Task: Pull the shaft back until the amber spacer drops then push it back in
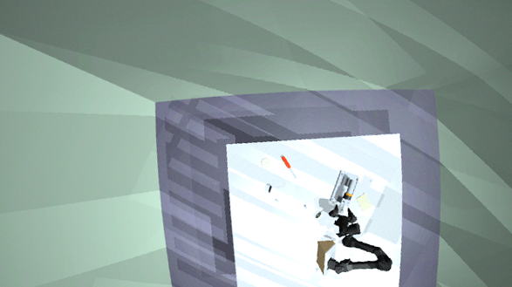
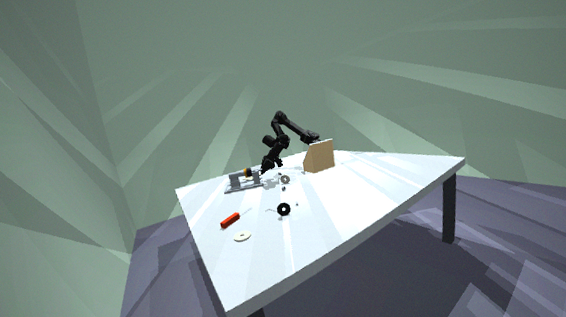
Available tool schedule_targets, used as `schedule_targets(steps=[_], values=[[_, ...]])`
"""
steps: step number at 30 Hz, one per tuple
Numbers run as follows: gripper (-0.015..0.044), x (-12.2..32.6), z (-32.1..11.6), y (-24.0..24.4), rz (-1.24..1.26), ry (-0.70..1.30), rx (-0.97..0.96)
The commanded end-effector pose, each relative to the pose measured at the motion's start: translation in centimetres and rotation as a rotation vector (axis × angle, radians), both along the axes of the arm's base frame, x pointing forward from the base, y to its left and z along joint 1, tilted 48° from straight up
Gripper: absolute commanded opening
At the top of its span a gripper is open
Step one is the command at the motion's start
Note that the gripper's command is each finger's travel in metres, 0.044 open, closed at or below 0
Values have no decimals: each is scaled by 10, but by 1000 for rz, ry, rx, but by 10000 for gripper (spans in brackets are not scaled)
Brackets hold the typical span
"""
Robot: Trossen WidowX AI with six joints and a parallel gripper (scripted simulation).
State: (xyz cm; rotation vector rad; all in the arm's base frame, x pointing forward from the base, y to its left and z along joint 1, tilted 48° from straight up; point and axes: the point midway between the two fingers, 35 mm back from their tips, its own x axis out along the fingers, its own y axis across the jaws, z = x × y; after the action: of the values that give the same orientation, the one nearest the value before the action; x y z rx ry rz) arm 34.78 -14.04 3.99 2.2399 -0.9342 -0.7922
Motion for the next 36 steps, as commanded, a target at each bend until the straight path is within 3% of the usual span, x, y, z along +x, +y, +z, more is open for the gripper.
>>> schedule_targets(steps=[1, 7, 23, 36], values=[[440, 7, -1, -5, 4, -5, -3], [440, 8, -1, -6, 4, -5, -3], [20, 4, -2, -5, -1, 0, 0], [0, 0, -3, -4, 4, -4, -3]])
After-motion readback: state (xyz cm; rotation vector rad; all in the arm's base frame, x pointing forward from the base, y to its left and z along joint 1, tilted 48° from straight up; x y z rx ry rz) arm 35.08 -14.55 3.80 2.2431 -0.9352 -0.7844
